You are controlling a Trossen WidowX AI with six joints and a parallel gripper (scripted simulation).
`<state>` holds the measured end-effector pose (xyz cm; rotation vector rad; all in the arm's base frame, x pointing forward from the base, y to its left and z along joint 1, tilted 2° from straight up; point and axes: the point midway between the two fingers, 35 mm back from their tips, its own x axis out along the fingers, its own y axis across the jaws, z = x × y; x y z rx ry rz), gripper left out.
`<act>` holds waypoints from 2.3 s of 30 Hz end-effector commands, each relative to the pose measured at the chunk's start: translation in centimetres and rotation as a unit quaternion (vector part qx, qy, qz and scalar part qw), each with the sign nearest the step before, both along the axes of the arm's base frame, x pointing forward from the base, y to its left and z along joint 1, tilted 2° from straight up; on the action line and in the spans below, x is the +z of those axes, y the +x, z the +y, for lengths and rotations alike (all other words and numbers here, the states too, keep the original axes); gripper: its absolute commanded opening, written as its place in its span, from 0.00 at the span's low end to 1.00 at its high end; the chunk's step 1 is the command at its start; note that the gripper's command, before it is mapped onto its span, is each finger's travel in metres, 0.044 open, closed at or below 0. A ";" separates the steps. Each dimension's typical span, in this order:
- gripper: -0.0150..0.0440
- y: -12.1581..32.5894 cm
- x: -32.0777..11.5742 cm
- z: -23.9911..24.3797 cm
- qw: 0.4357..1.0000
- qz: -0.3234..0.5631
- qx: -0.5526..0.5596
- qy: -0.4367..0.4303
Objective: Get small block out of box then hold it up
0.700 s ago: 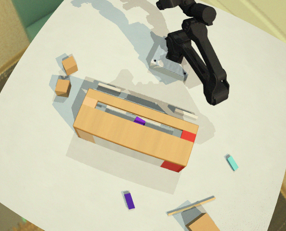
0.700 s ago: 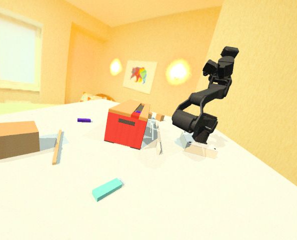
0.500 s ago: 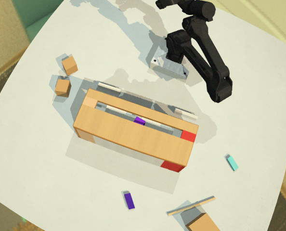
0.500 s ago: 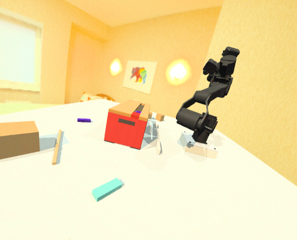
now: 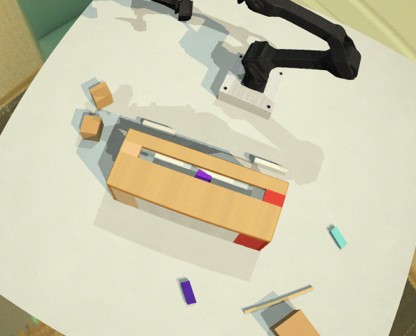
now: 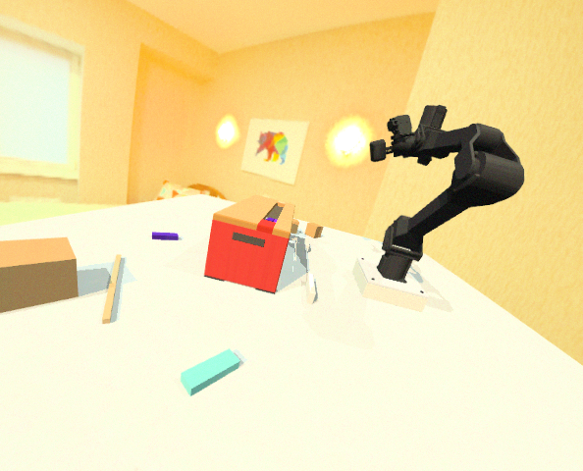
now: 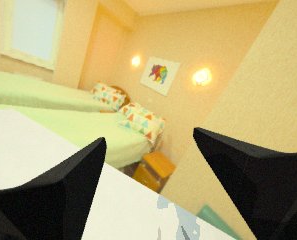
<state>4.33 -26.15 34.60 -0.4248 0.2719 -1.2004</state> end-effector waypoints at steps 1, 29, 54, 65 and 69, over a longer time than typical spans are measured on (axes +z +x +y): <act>0.93 4.4 -3.1 -1.5 0.980 -0.093 0.067 0.163; 0.93 24.0 -19.5 18.6 0.503 0.012 -0.263 0.824; 0.93 24.5 -23.0 18.1 0.503 0.012 -0.263 0.824; 0.93 24.6 -24.8 17.9 0.503 0.012 -0.262 0.823; 0.93 24.7 -25.4 17.8 0.503 0.012 -0.262 0.823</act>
